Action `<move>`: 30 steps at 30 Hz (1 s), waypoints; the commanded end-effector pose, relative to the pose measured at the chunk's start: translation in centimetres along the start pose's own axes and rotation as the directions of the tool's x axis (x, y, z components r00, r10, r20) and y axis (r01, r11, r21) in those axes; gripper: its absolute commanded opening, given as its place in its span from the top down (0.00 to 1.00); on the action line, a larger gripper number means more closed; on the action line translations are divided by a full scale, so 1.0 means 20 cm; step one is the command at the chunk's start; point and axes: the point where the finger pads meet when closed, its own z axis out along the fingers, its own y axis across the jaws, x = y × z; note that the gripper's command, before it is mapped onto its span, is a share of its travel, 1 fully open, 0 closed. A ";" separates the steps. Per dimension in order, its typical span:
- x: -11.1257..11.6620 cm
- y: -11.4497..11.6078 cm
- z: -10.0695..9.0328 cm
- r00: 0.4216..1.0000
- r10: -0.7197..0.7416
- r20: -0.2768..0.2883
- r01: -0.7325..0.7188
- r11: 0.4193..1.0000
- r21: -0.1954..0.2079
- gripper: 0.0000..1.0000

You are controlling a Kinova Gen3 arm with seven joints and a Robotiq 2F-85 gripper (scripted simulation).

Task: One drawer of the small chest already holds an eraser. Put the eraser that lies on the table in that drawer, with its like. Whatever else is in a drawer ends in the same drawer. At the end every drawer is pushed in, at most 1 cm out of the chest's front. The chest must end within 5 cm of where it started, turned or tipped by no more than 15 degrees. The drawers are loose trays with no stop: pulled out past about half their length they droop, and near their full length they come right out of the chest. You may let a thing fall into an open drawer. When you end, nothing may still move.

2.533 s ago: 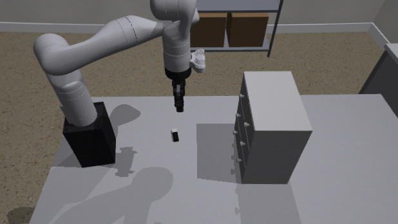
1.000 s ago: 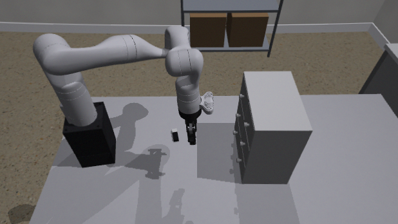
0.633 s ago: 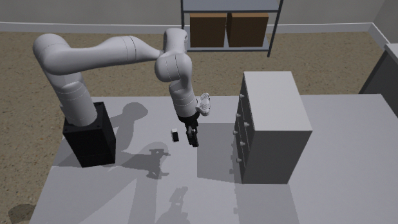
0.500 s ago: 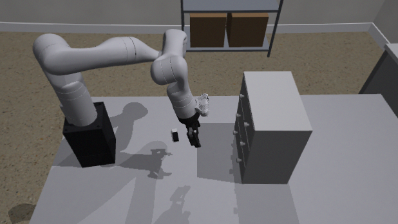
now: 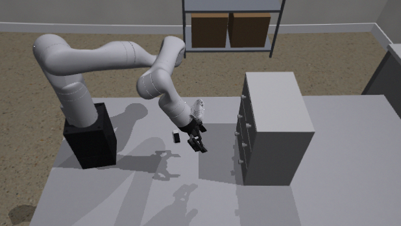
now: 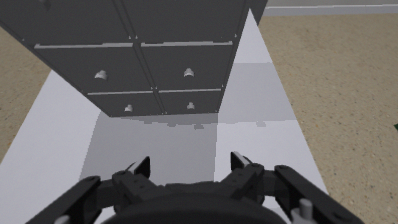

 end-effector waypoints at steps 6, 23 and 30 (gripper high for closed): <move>-0.03 0.00 0.08 0.994 -0.001 -0.111 0.001 1.000 -0.005 0.00; 0.00 0.00 0.22 0.945 -0.003 -0.328 0.001 1.000 -0.006 0.00; 0.00 0.00 0.26 0.919 -0.004 -0.395 0.002 1.000 -0.005 0.00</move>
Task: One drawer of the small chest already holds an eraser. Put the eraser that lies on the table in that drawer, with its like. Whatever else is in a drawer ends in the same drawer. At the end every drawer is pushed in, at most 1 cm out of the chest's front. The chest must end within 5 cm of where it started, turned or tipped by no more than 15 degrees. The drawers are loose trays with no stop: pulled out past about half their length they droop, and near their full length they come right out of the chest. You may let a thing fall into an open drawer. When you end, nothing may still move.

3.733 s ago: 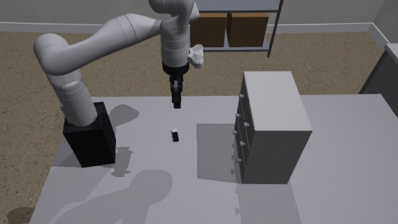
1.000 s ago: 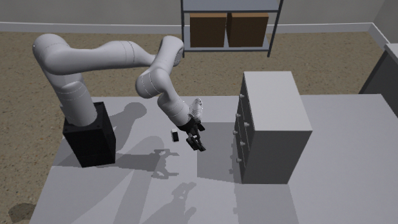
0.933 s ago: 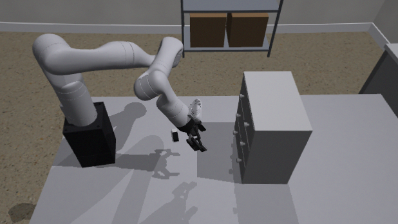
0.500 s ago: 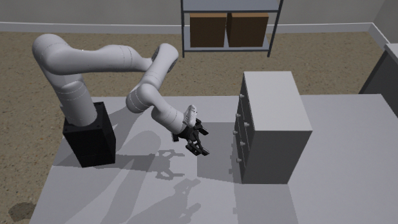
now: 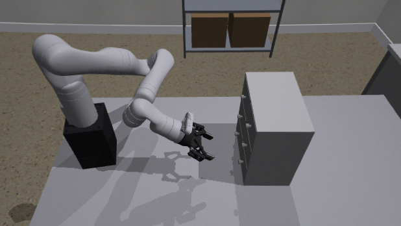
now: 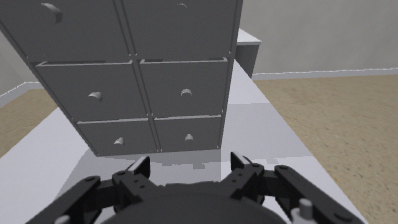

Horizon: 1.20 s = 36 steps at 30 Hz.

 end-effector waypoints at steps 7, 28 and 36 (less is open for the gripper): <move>-0.03 -0.02 0.04 0.998 -0.007 -0.056 0.007 1.000 0.007 0.00; -0.04 -0.02 0.08 0.992 -0.006 -0.124 0.007 1.000 0.007 0.00; -0.04 -0.02 0.08 0.992 -0.006 -0.124 0.007 1.000 0.007 0.67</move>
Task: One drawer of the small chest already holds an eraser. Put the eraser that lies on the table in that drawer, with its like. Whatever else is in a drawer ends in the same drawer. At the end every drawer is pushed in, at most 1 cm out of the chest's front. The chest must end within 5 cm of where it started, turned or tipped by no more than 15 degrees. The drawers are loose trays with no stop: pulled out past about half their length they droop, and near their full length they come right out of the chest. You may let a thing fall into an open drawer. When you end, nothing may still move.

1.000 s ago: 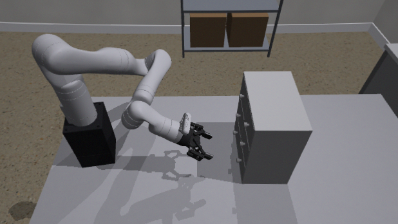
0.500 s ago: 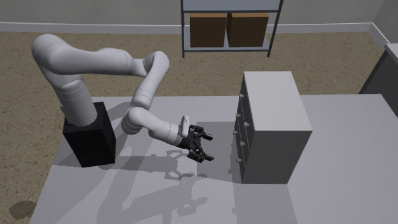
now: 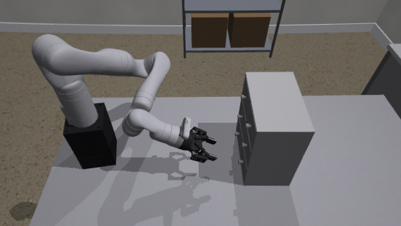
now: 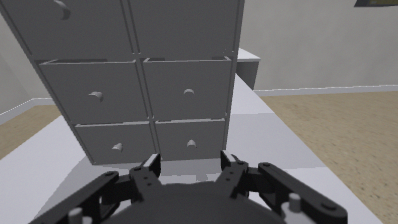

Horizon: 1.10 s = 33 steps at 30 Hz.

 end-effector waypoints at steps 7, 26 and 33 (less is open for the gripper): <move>0.00 0.00 0.00 1.000 0.000 -0.001 0.000 1.000 0.000 0.67; -0.02 0.00 0.06 1.000 0.000 -0.001 0.000 1.000 0.000 0.67; -0.06 0.00 0.16 1.000 0.000 -0.001 0.000 1.000 0.000 0.67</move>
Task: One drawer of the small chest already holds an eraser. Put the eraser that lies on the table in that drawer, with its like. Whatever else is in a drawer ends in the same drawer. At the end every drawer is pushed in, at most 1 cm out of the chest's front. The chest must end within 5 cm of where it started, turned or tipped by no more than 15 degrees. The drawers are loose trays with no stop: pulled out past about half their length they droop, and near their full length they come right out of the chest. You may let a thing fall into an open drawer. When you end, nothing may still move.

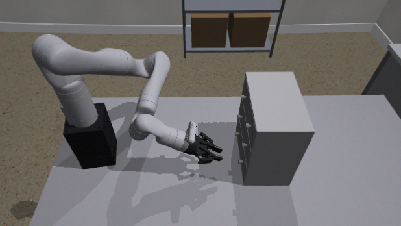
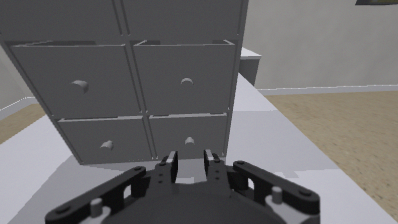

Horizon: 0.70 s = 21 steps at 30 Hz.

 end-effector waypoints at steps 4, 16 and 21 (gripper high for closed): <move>-0.04 -0.01 0.12 1.000 0.003 -0.003 -0.003 1.000 0.006 0.67; -0.11 -0.01 0.32 1.000 0.003 -0.003 -0.003 1.000 0.006 0.67; -0.12 -0.01 0.34 1.000 0.003 -0.003 -0.003 1.000 0.006 0.67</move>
